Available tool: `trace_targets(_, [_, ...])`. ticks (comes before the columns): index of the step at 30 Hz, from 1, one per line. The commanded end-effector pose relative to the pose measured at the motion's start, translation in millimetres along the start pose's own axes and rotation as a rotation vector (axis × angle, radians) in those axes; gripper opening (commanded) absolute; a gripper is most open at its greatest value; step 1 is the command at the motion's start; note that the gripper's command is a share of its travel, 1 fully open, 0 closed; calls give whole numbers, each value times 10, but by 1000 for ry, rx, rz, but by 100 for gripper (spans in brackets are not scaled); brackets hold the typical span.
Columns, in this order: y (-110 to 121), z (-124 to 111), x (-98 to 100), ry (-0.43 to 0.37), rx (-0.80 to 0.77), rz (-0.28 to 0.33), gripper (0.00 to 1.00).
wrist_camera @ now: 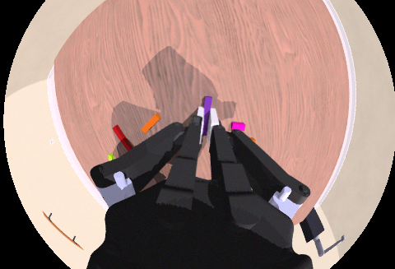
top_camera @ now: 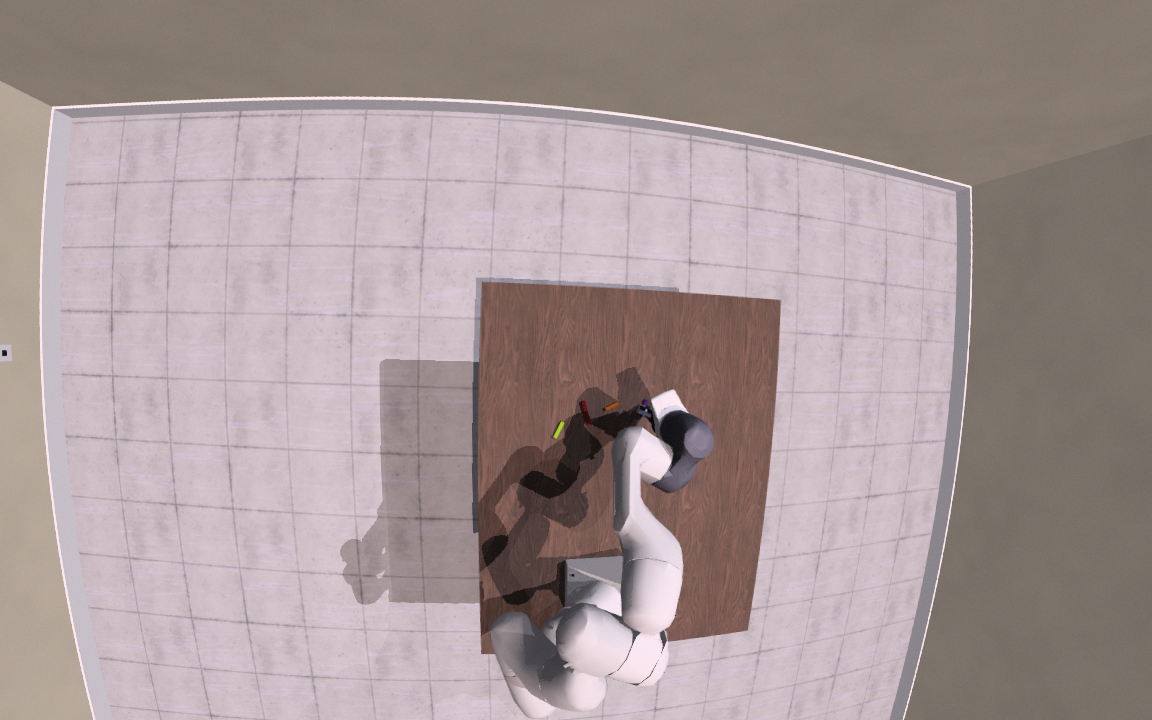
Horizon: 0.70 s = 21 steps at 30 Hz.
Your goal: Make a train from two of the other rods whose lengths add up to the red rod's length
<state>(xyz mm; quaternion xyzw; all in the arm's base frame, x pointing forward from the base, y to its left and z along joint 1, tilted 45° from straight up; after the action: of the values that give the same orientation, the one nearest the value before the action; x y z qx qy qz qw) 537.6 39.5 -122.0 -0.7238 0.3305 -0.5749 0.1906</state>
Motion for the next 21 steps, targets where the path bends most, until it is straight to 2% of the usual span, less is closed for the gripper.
trace_targets(1, [5, 7, 4, 2, 3, -2, 3])
trace_targets(6, [4, 7, 184, 2, 3, -2, 3])
trace_targets(15, [3, 5, 835, 2, 3, -2, 3])
trace_targets(17, [3, 5, 835, 2, 3, -2, 3])
trace_targets(21, [3, 5, 973, 2, 3, -2, 3])
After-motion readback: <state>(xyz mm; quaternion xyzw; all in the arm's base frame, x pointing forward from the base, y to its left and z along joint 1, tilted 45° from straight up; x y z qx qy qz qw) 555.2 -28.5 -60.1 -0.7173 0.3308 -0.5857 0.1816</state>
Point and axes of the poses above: the point where the finger pads meet when closed, its own x axis back along the fingers, its own y axis across the jaws, z = x × y, the point moved 5 cm from there along x, back along the fingers
